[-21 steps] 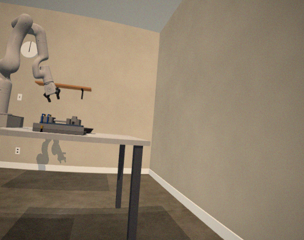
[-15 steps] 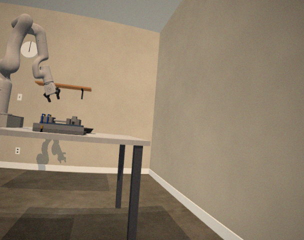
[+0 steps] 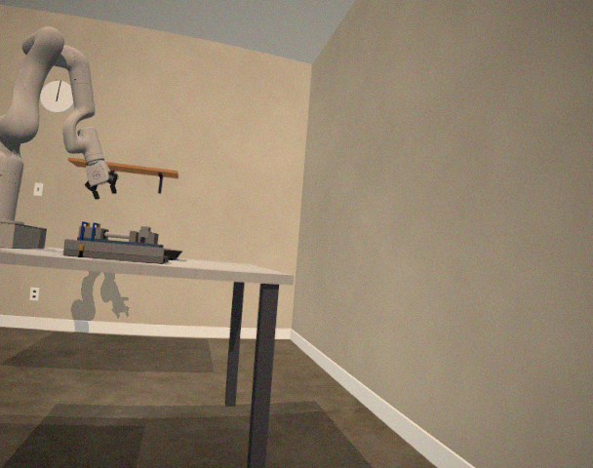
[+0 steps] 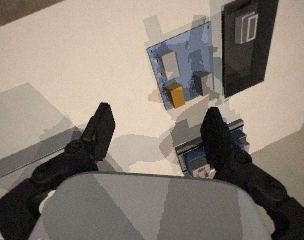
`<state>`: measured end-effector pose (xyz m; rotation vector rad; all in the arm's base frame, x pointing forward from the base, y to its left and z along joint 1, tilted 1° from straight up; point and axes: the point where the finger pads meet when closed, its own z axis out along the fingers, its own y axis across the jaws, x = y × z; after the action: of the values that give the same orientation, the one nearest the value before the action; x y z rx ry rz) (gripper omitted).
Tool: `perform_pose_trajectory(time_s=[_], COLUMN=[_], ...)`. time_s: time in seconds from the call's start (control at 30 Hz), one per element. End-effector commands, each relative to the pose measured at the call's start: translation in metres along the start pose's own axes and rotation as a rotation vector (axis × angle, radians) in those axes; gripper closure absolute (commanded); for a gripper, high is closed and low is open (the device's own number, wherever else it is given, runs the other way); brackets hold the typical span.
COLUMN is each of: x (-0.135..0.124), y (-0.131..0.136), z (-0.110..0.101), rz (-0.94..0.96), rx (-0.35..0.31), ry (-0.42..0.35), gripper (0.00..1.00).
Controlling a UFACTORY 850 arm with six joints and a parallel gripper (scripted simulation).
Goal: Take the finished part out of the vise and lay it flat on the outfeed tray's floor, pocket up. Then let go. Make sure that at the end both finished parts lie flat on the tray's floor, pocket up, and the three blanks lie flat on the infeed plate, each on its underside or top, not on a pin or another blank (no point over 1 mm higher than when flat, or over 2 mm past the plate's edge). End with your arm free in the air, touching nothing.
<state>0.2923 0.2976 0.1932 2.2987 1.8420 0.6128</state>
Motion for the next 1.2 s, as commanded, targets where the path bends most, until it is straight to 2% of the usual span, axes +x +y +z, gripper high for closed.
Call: perform_pose_trajectory(time_s=[0.0, 0.07, 0.33, 0.4, 0.43, 0.9, 0.97, 1.0, 1.17], x=[-0.001, -0.005, -0.018, -0.018, -0.024, -0.063, -0.063, -0.073, -0.09], y=[0.014, 0.034, 0.076, 0.076, 0.092, 0.159, 0.159, 0.171, 0.191], z=[0.004, 0.01, 0.023, 0.023, 0.028, 0.049, 0.049, 0.053, 0.06], rz=[0.067, 0.172, 0.39, 0.39, 0.473, 0.857, 0.857, 0.935, 1.064], rx=[-0.011, -0.026, -0.058, -0.058, -0.07, -0.124, -0.124, -0.134, -0.15], ry=[-0.016, -0.043, -0.099, -0.099, -0.12, -0.216, -0.216, -0.235, -0.265], gripper=[0.0, 0.0, 0.0, 0.0, 0.0, 0.0, 0.0, 0.0, 0.0])
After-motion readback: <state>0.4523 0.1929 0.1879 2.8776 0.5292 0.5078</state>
